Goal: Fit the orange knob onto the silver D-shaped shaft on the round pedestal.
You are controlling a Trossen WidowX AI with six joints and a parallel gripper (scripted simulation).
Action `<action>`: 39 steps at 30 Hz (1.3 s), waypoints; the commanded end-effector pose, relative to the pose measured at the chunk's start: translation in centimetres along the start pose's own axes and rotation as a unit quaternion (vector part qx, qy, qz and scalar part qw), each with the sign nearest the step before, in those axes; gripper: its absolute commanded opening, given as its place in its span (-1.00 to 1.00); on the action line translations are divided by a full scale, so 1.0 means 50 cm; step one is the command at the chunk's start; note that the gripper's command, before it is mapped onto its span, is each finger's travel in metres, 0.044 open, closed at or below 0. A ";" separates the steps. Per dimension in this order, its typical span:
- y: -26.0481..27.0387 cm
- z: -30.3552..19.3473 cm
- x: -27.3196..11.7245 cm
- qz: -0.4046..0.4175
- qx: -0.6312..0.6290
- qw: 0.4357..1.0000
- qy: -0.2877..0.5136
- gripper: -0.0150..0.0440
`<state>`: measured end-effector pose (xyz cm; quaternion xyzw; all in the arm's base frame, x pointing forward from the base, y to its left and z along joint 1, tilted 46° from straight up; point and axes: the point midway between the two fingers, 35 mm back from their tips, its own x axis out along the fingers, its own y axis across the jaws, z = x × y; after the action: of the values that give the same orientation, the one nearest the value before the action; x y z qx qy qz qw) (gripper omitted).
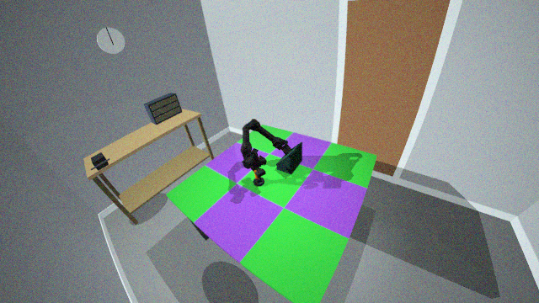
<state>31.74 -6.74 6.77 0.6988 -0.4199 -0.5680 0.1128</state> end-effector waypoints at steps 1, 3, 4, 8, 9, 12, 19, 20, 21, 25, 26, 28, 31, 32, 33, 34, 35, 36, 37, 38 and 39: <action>-0.001 0.002 -0.008 0.001 -0.018 1.000 -0.001 -0.49; -0.002 0.002 -0.012 0.001 -0.020 1.000 -0.001 -0.49; -0.002 0.003 -0.013 0.001 -0.020 1.000 -0.001 -0.49; -0.003 0.001 -0.011 0.001 -0.046 0.999 -0.001 -0.49; -0.003 0.001 -0.010 0.001 -0.046 0.999 -0.001 -0.49; -0.004 -0.003 -0.007 0.001 -0.046 0.999 0.000 -0.49; -0.003 -0.003 -0.002 0.001 -0.046 0.999 0.000 -0.49; -0.003 -0.002 -0.002 0.001 -0.046 0.999 0.000 -0.49; -0.003 -0.002 -0.001 0.001 -0.046 0.999 0.000 -0.49; -0.003 -0.001 0.000 0.001 -0.046 0.999 0.000 -0.49; -0.003 -0.001 -0.002 0.001 -0.046 0.999 0.000 -0.49; -0.002 0.001 -0.002 0.001 -0.046 0.999 0.000 -0.49; -0.001 0.003 -0.002 0.001 -0.046 0.999 -0.001 -0.49; -0.001 0.004 -0.001 0.001 -0.046 0.999 -0.001 -0.49; -0.001 0.004 -0.001 0.001 -0.046 0.999 -0.001 -0.49; -0.001 0.004 -0.001 0.001 -0.046 0.999 -0.001 -0.49; -0.001 0.004 0.000 0.001 -0.046 0.999 -0.001 -0.49; -0.001 0.004 0.000 0.001 -0.046 0.999 -0.001 -0.49; -0.001 0.004 0.000 0.001 -0.046 0.999 -0.001 -0.49; 0.000 0.004 -0.003 0.001 -0.046 0.999 -0.001 -0.49; 0.000 0.003 -0.006 0.001 -0.046 0.999 -0.001 -0.49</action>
<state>31.68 -6.62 6.70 0.6922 -0.3939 -0.5871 0.1452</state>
